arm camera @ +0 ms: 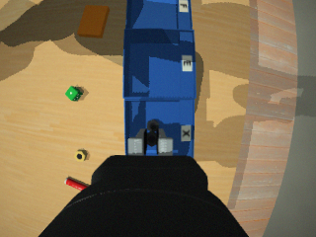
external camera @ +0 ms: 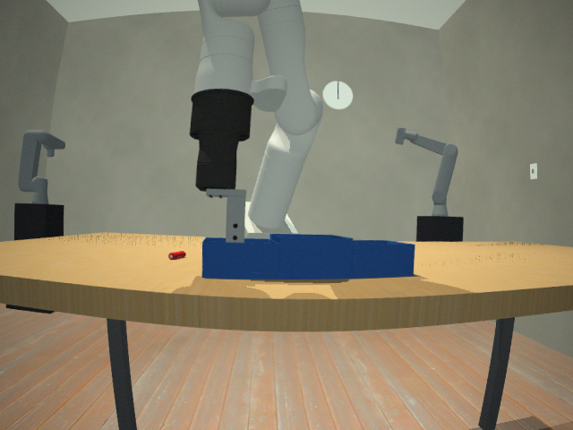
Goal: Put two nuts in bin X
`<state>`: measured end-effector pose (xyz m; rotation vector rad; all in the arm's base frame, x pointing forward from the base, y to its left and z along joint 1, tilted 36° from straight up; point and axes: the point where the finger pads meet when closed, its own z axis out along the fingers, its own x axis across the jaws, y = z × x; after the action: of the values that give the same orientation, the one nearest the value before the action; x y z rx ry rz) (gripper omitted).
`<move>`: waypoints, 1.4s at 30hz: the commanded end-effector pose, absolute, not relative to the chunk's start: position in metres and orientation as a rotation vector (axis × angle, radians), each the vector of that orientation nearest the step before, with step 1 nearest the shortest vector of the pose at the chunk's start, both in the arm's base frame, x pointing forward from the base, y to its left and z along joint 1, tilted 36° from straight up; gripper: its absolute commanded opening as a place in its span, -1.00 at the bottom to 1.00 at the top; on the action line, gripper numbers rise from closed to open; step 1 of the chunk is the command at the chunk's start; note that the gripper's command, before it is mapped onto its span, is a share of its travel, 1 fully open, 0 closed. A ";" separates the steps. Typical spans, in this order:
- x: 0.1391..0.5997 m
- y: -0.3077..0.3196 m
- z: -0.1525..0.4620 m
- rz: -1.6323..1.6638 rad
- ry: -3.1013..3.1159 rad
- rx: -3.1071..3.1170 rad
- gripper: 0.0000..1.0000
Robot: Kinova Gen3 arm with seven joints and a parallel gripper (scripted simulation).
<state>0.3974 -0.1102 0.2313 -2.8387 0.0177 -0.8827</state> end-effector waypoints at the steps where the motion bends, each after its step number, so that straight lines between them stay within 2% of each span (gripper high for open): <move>1: 0.402 -0.104 0.226 -0.883 0.000 -2.840 -0.32; 18: 0.403 -0.102 0.227 -0.885 -0.007 -2.837 -0.32; 19: 0.402 -0.102 0.228 -0.882 -0.004 -2.837 0.27; 42: 0.398 -0.103 0.235 -0.880 -0.008 -2.833 0.27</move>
<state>0.4003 -0.0990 0.2314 -2.8355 -0.0182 -0.8809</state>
